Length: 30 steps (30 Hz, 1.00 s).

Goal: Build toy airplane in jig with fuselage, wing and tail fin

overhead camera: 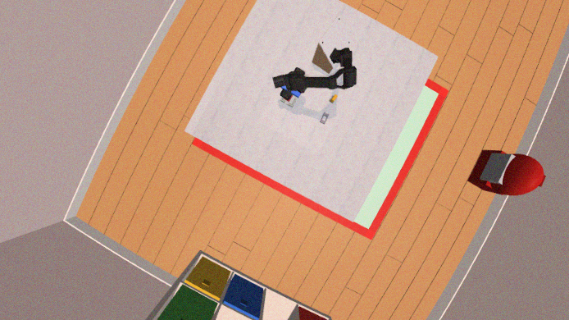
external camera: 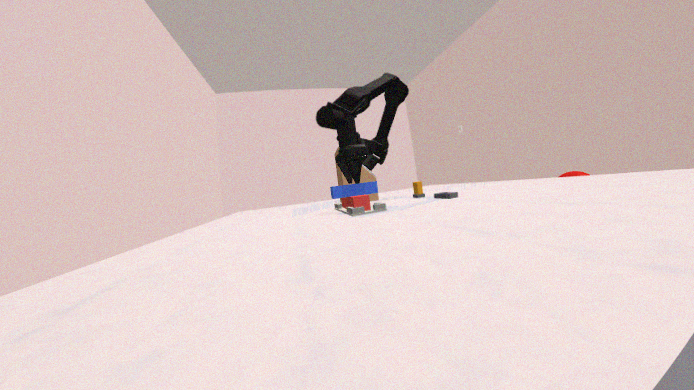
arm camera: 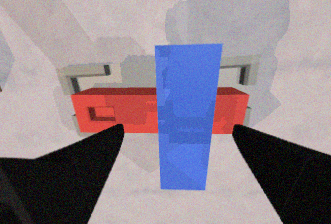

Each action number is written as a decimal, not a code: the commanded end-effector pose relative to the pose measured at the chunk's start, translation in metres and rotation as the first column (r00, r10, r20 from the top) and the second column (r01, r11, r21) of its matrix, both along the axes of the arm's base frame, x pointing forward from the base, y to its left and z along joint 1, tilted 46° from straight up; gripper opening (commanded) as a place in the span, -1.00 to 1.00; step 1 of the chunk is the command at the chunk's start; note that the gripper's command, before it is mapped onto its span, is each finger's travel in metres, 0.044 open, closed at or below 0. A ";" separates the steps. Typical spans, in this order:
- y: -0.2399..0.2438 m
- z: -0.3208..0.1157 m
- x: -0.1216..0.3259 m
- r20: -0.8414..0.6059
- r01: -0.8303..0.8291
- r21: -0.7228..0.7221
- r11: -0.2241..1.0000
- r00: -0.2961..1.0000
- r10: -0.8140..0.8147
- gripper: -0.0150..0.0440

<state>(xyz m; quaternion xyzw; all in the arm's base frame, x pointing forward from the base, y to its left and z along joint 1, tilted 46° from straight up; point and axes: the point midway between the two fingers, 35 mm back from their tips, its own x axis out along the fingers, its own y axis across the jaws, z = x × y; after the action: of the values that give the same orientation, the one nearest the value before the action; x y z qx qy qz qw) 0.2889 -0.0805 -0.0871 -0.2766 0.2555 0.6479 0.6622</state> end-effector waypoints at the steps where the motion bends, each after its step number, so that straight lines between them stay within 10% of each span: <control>1: -0.043 0.037 0.001 0.026 0.017 -0.018 1.000 1.000 -0.016 1.00; 11: -0.052 0.043 0.002 0.014 0.029 -0.016 0.999 0.999 -0.028 1.00; 16: -0.053 0.044 0.002 -0.278 0.315 -0.043 0.948 0.908 -0.315 1.00; 30: -0.054 0.045 0.003 -0.727 0.738 -0.505 0.448 -0.084 -0.682 1.00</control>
<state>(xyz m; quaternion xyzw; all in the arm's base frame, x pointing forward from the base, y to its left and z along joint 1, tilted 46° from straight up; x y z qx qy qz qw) 0.2916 -0.1334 -0.0433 0.1140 0.5539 0.4015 0.7204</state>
